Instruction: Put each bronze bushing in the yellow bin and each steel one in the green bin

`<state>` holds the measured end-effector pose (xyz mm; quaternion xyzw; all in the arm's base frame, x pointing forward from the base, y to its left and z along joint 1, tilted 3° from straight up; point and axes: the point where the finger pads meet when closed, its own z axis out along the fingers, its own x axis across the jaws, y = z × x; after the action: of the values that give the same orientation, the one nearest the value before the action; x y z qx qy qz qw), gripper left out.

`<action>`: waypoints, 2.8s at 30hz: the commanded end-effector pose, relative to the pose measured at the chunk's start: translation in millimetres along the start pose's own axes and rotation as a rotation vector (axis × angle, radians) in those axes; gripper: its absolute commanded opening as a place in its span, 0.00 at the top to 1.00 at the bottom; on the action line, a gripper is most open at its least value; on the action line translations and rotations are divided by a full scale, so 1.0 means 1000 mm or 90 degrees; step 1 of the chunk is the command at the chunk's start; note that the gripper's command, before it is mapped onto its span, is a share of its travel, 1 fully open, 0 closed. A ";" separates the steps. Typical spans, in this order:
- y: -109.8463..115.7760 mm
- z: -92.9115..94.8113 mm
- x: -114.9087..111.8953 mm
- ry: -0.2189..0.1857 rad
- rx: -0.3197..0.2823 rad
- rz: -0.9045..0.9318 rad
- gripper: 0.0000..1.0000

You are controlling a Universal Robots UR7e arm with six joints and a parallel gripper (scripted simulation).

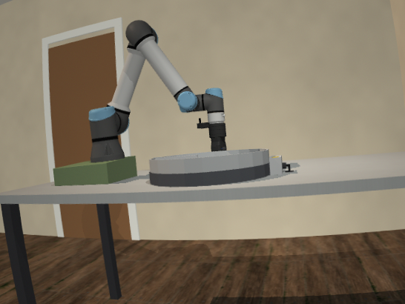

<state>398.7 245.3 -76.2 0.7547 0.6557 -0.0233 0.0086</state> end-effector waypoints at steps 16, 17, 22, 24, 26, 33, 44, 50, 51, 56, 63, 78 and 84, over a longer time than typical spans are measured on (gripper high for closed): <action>0.000 0.000 0.000 0.000 -0.001 0.000 0.58; 0.000 0.000 0.000 0.000 -0.001 0.000 0.58; 0.000 0.000 0.000 0.000 -0.001 0.000 0.58; 0.000 0.000 0.000 0.000 -0.001 0.000 0.58; 0.000 0.000 0.000 0.000 -0.001 0.000 0.58; 0.000 0.000 0.000 0.000 -0.001 0.000 0.58; 0.000 0.000 0.000 0.000 -0.001 0.000 0.58; 0.000 0.000 0.000 0.000 -0.001 0.000 0.58; 0.000 0.000 0.000 0.000 -0.001 0.000 0.58; 0.000 0.000 0.000 0.000 -0.001 0.000 0.58; 0.000 -0.005 0.001 0.000 -0.001 0.000 0.58; 0.000 -0.009 0.001 0.000 -0.001 0.000 0.58; 0.000 -0.011 0.001 0.000 -0.001 0.000 0.58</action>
<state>398.7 246.2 -67.0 0.7547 0.6557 -0.0233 0.0086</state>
